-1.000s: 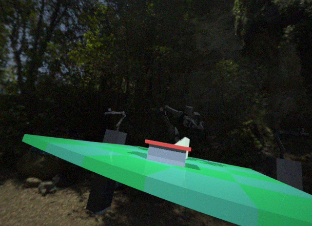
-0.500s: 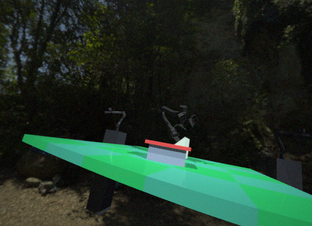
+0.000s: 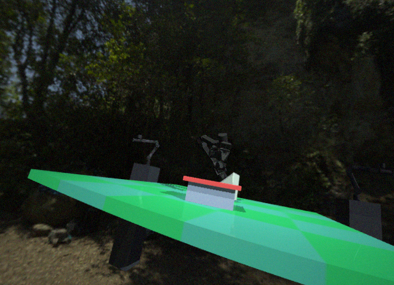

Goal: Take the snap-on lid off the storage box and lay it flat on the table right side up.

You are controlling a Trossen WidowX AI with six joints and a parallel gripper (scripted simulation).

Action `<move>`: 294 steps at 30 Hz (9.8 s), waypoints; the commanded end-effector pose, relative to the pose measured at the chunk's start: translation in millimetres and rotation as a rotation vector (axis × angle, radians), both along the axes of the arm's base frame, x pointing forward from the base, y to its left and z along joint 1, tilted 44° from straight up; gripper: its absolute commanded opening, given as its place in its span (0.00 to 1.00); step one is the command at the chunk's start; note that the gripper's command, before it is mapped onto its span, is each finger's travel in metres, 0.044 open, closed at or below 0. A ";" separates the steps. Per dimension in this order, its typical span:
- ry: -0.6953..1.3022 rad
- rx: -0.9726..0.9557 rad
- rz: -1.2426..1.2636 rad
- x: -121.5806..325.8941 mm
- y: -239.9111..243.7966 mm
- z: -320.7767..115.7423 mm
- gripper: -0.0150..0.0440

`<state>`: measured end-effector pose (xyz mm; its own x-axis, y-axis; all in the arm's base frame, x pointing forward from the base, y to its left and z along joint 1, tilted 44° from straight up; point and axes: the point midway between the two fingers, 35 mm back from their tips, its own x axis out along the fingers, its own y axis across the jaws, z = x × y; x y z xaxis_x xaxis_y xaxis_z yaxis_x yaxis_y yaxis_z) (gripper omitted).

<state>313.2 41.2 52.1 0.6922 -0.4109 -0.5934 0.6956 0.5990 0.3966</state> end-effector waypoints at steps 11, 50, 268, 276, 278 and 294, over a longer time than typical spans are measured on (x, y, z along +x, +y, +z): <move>-0.067 0.053 -0.101 1.9 -10.7 6.0 0.65; -0.074 0.054 -0.111 21.6 -69.1 -56.7 0.65; -0.080 0.052 -0.110 49.7 -72.9 -61.1 0.25; -0.080 0.053 -0.110 52.3 -65.8 -53.6 0.25; -0.080 0.053 -0.110 53.1 -64.1 -51.8 0.25; -0.081 0.054 -0.110 61.3 -49.9 -37.1 0.25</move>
<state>370.1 -13.8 8.6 0.6850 -0.4567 -0.5676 0.7257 0.4964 0.4764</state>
